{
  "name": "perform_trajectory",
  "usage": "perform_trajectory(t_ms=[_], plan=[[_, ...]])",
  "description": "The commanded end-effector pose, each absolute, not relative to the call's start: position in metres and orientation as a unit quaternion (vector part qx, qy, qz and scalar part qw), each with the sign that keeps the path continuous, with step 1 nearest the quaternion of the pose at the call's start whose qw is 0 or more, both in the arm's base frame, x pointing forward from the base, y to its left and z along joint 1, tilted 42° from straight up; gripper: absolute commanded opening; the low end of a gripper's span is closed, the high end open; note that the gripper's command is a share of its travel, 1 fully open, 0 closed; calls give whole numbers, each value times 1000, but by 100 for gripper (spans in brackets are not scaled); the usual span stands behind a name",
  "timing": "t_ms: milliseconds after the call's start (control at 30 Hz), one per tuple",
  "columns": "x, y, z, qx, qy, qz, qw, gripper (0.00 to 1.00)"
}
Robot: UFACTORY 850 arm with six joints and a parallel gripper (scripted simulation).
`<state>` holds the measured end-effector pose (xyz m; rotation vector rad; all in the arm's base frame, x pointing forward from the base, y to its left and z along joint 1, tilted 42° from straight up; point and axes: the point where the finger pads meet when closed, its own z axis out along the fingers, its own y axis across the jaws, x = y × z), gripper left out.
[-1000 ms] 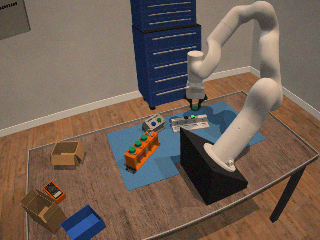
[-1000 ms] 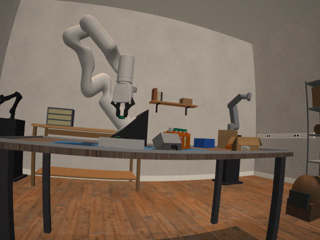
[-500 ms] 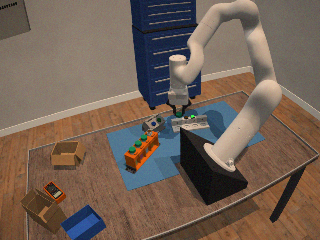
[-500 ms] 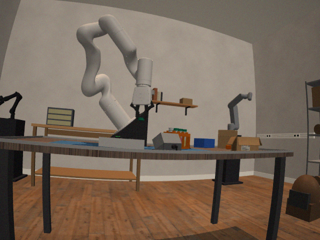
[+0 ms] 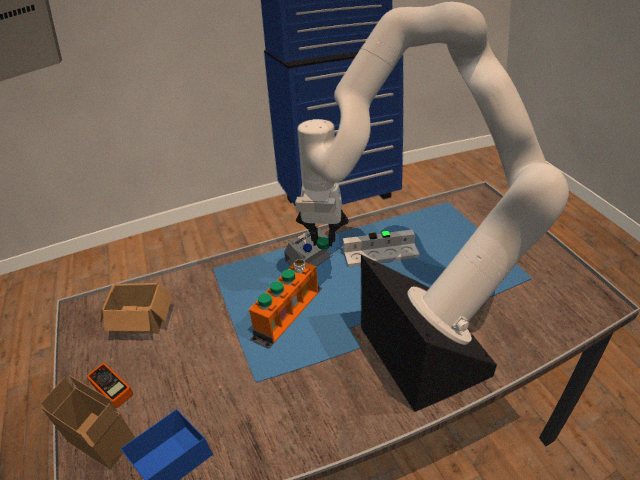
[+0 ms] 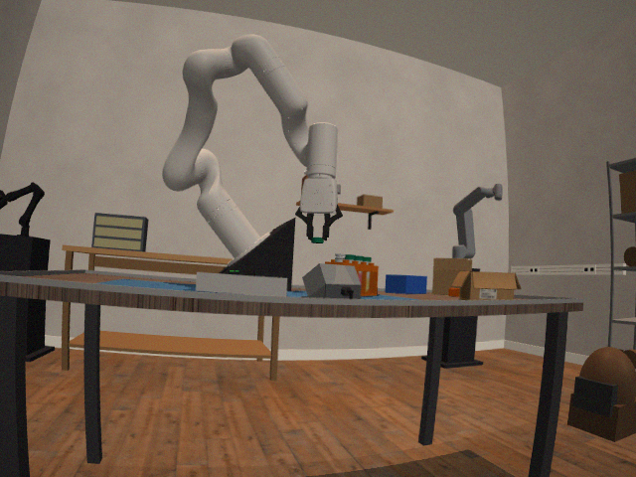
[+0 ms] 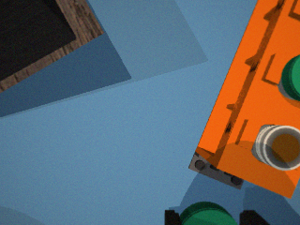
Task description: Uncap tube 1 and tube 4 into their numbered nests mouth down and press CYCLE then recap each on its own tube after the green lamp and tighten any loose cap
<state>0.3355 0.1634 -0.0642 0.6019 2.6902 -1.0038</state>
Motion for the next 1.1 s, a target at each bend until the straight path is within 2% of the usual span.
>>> perform_trajectory(t_ms=[0,167,1067], plan=[[331,189,-87,204,912,-341,103,0],[323,218,-113,204,912,-341,103,0],[324,201,-131,204,912,-341,103,0]])
